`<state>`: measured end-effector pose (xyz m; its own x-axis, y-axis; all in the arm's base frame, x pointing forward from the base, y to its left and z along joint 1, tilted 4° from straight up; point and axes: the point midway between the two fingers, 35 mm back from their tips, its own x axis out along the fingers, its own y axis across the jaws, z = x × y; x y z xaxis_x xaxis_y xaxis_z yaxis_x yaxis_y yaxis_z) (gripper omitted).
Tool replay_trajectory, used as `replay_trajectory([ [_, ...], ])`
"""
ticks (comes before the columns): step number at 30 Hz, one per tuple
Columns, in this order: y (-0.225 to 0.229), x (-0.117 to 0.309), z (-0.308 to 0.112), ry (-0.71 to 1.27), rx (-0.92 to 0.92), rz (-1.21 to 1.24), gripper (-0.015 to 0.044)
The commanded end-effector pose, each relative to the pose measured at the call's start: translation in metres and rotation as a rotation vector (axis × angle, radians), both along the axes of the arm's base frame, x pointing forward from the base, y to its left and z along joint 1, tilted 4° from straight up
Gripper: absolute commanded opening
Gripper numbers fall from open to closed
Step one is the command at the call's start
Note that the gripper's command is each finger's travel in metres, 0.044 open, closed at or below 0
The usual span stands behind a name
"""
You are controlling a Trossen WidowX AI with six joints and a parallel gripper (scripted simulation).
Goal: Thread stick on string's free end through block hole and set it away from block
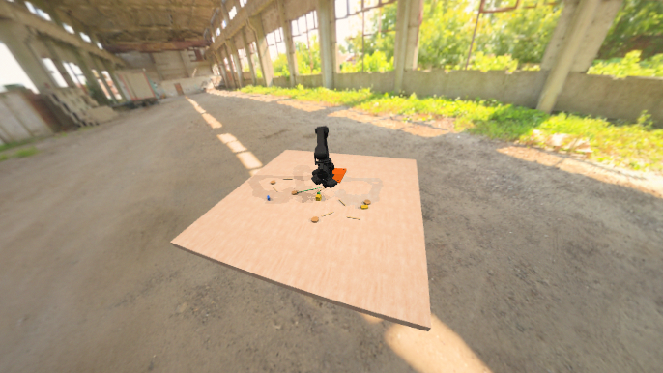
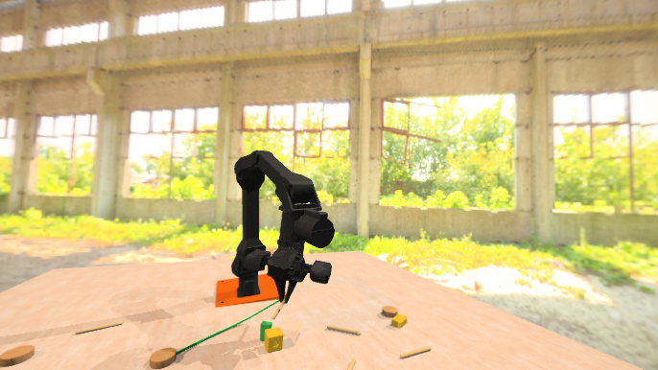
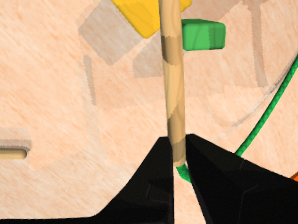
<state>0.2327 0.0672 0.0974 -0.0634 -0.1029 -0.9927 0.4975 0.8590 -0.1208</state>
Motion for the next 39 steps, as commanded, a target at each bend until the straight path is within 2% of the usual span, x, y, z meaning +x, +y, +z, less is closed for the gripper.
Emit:
replay_trajectory([
  [1, -0.005, 0.003, 0.0, -0.003, -0.011, -0.091, 0.0],
  [39, -0.046, 0.025, 0.003, -0.046, -0.111, -1.066, 0.0],
])
